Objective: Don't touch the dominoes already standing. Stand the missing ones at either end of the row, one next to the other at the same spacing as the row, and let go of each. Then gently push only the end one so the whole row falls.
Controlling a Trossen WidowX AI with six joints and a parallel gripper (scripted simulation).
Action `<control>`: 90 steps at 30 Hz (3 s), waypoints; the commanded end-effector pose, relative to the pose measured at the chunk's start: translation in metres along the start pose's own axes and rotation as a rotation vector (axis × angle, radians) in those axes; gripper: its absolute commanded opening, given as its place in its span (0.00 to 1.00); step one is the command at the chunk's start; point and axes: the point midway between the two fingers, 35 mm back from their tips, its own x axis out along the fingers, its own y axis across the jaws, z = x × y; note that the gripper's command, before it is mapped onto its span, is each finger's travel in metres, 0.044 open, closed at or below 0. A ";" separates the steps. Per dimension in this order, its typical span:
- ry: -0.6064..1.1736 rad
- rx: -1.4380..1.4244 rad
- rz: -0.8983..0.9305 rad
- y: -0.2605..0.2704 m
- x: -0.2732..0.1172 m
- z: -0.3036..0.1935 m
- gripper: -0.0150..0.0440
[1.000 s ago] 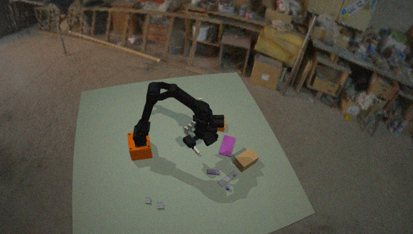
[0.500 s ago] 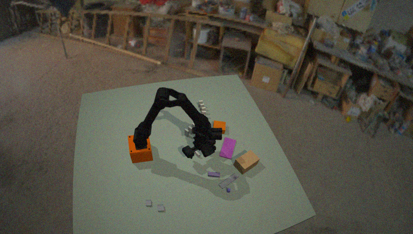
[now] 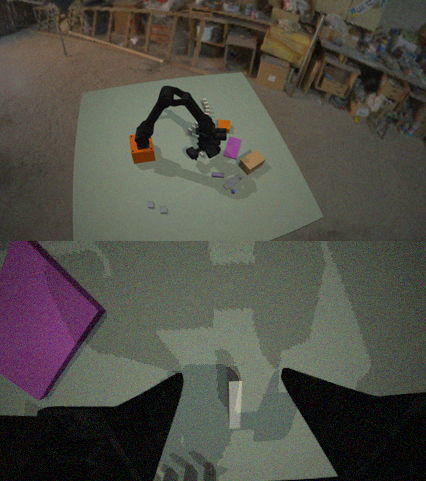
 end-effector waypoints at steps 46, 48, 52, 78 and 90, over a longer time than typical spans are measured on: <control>0.005 -0.562 0.001 0.020 -0.154 0.007 0.30; 0.005 -0.766 0.002 0.024 -0.154 0.006 0.30; 0.004 -1.175 0.004 0.032 -0.154 0.005 0.30; -0.084 -1.770 0.115 0.061 -0.135 0.011 0.30; -0.264 -1.636 0.342 0.085 -0.105 0.030 0.30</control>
